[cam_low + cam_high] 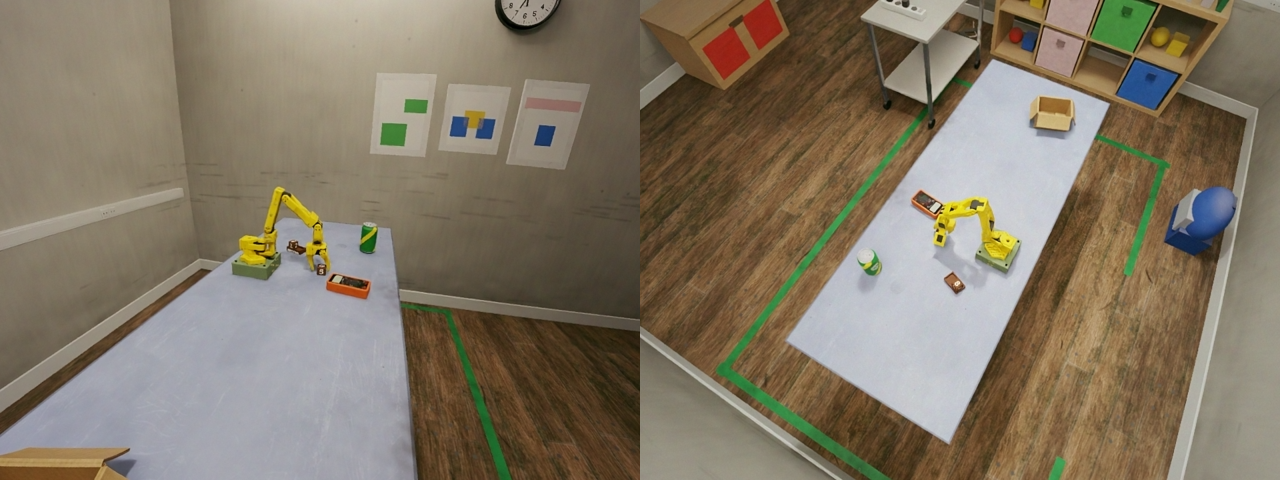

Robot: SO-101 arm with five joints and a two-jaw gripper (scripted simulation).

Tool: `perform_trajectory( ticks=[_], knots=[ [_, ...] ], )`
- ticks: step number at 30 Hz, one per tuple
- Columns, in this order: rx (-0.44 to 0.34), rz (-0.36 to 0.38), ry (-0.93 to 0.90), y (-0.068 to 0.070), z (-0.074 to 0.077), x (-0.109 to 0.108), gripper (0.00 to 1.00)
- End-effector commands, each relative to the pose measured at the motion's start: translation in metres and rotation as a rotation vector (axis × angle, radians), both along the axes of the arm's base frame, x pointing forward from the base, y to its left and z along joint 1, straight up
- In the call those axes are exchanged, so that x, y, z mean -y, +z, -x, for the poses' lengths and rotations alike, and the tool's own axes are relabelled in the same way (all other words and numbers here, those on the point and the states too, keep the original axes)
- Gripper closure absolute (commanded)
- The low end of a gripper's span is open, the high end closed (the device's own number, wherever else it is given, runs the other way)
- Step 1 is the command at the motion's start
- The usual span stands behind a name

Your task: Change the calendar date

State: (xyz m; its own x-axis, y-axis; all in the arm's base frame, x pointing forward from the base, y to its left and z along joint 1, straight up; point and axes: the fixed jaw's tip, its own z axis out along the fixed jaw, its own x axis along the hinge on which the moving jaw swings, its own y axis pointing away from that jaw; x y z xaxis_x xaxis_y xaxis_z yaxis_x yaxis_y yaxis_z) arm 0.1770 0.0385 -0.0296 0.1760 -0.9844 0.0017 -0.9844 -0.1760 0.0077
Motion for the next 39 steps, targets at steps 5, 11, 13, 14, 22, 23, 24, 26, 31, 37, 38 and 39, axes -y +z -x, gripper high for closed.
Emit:
perform_trajectory(
  ticks=[5, 11, 13, 14, 22, 23, 24, 26, 31, 37, 38, 39],
  knots=[
    [-0.006, 0.000, -0.001, -0.0013, -0.0033, 0.0013, 0.73],
    [-0.006, 0.000, -0.001, -0.0013, -0.0059, 0.0009, 0.76],
    [-0.006, 0.000, -0.001, -0.0013, -0.0062, 0.0008, 0.77],
    [-0.006, 0.000, -0.001, -0.0013, -0.0062, 0.0008, 0.77],
    [-0.006, 0.000, -0.001, -0.0014, -0.0082, 0.0005, 0.80],
    [-0.006, 0.000, -0.001, -0.0014, -0.0083, 0.0005, 0.80],
    [-0.006, 0.000, -0.001, -0.0014, -0.0083, 0.0005, 0.80],
    [-0.006, 0.000, -0.001, -0.0014, -0.0084, 0.0005, 0.80],
    [-0.006, 0.000, -0.001, -0.0014, -0.0085, 0.0005, 0.80],
    [-0.006, 0.000, -0.001, -0.0014, -0.0085, 0.0005, 0.81],
    [-0.006, 0.000, -0.001, -0.0014, -0.0085, 0.0005, 0.82],
    [-0.006, 0.000, -0.001, -0.0014, -0.0085, 0.0005, 0.82]
  ],
)
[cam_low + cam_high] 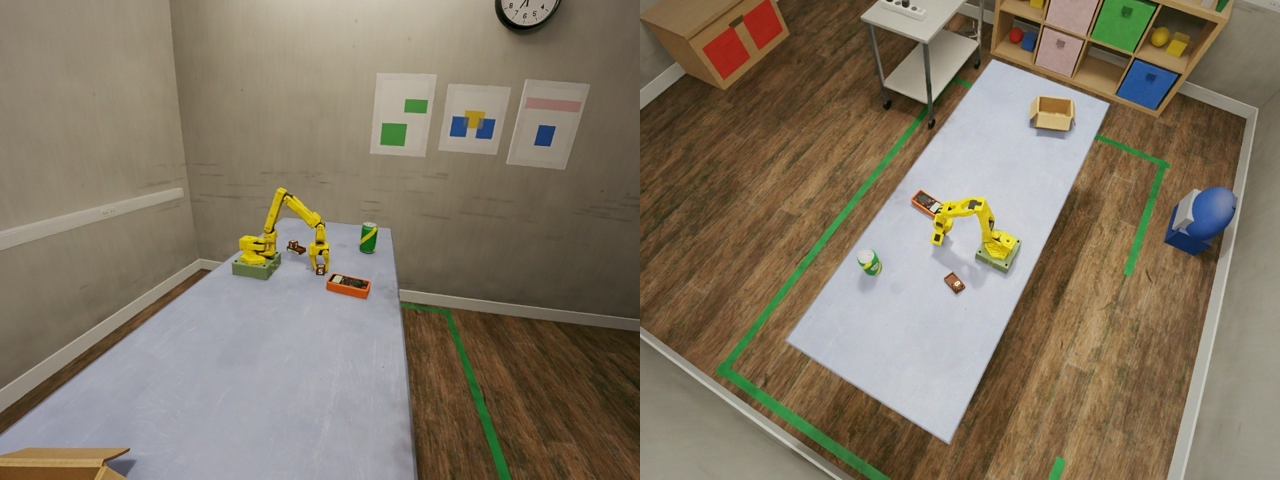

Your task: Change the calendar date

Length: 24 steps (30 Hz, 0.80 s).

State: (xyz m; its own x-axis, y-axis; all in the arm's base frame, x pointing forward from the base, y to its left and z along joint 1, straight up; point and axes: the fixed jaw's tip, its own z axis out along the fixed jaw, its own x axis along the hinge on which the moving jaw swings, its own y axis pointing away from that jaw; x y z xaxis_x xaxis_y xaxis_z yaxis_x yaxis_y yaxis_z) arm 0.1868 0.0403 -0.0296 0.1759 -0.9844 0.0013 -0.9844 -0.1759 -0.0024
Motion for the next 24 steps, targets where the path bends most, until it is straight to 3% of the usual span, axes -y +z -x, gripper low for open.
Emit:
perform_trajectory(
  ticks=[1, 16, 24],
  knots=[
    [-0.016, 0.002, -0.001, -0.0014, 0.0013, 0.0023, 0.83],
    [-0.016, 0.002, -0.001, -0.0014, 0.0013, 0.0023, 0.98],
    [-0.016, 0.002, -0.001, -0.0014, 0.0013, 0.0023, 1.00]
  ],
)
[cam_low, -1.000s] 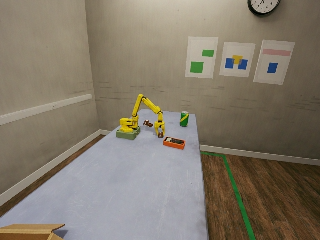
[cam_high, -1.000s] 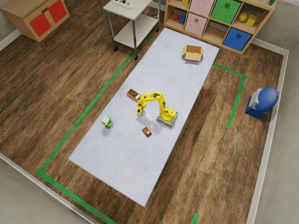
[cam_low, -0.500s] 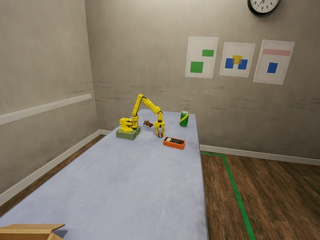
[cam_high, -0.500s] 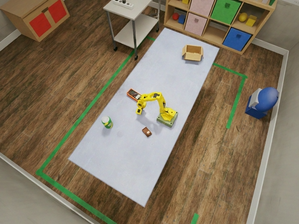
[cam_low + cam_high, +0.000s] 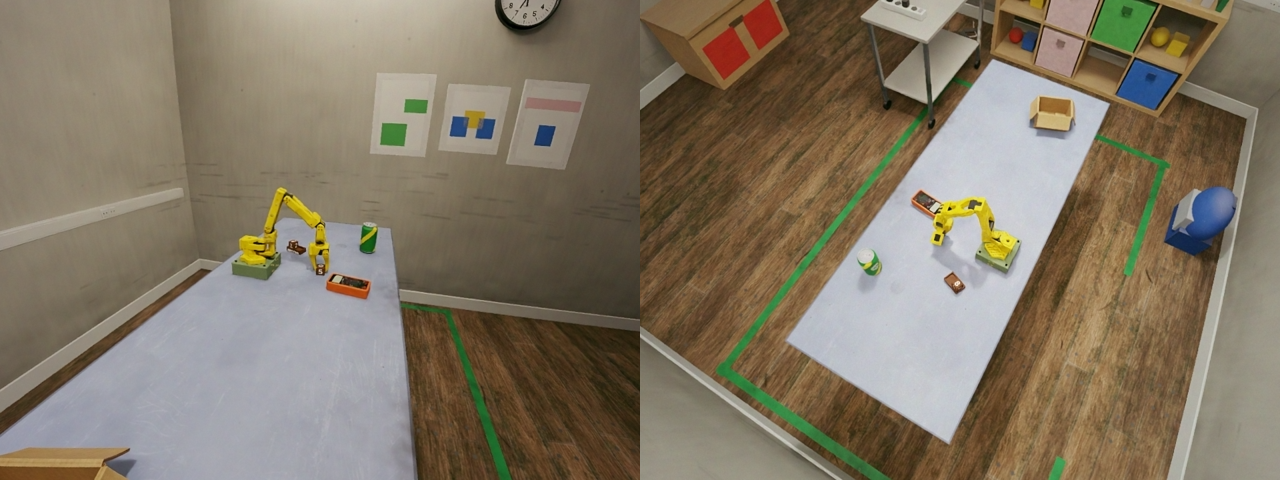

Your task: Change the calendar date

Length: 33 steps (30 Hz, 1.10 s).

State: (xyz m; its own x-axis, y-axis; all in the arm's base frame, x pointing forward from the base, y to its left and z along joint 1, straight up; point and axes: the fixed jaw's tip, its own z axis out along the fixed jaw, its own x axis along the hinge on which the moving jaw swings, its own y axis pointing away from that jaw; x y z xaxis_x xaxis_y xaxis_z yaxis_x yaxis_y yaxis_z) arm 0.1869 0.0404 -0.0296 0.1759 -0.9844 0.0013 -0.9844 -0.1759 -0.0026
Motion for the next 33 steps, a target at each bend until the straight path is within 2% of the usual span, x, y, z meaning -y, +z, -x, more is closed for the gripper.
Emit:
perform_trajectory(
  ticks=[1, 9, 17, 19, 26, 33],
  knots=[
    [-0.016, 0.002, -0.001, -0.001, 0.001, 0.002, 1.00],
    [-0.016, 0.002, -0.001, 0.003, 0.001, 0.002, 1.00],
    [-0.016, 0.002, -0.001, 0.023, 0.000, 0.002, 1.00],
    [-0.016, 0.002, -0.001, 0.023, 0.000, 0.002, 1.00],
    [-0.016, 0.002, -0.001, 0.042, 0.001, 0.002, 1.00],
    [-0.016, 0.002, -0.001, 0.048, 0.002, 0.002, 1.00]
  ],
)
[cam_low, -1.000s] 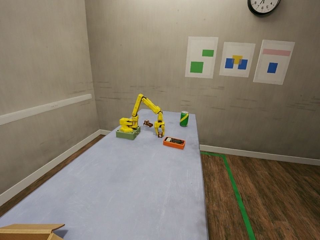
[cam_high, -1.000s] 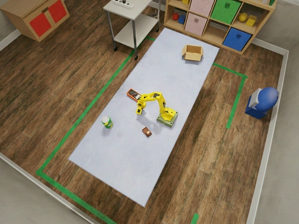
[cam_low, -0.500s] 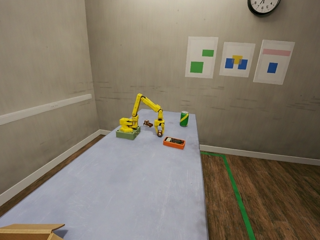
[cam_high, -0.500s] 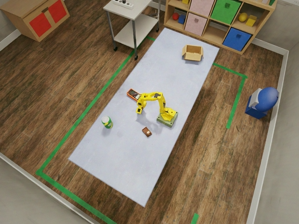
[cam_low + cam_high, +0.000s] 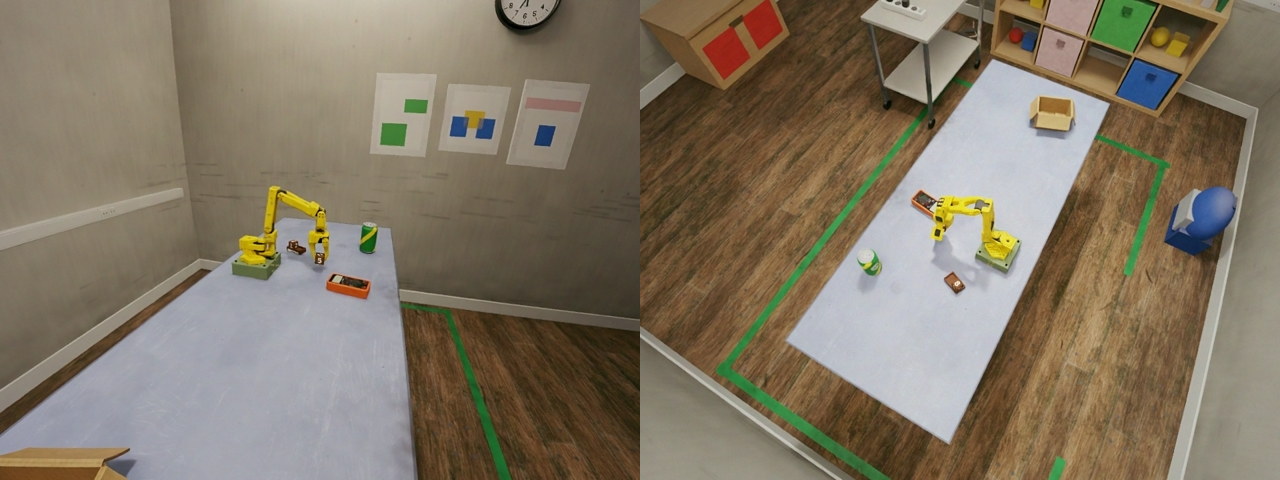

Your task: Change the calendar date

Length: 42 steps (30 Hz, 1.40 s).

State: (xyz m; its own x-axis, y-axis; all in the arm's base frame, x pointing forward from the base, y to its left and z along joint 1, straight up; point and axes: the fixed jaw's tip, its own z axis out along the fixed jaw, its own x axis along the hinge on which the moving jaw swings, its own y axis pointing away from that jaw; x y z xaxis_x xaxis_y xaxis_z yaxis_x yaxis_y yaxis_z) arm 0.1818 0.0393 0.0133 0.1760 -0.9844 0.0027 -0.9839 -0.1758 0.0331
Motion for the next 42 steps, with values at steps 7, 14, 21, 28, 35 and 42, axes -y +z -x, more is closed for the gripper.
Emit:
perform_trajectory(
  ticks=[7, 14, 21, 28, 35, 42],
  knots=[
    [0.019, -0.006, 0.005, 0.006, -0.002, 0.000, 1.00],
    [0.018, -0.006, 0.100, 0.005, 0.002, -0.017, 1.00],
    [0.016, -0.008, 0.251, 0.005, 0.013, -0.042, 1.00],
    [0.014, -0.009, 0.537, 0.005, 0.042, -0.085, 1.00],
    [0.011, -0.011, 0.815, 0.005, 0.081, -0.117, 1.00],
    [0.010, -0.011, 0.953, 0.005, 0.103, -0.128, 1.00]
  ],
)
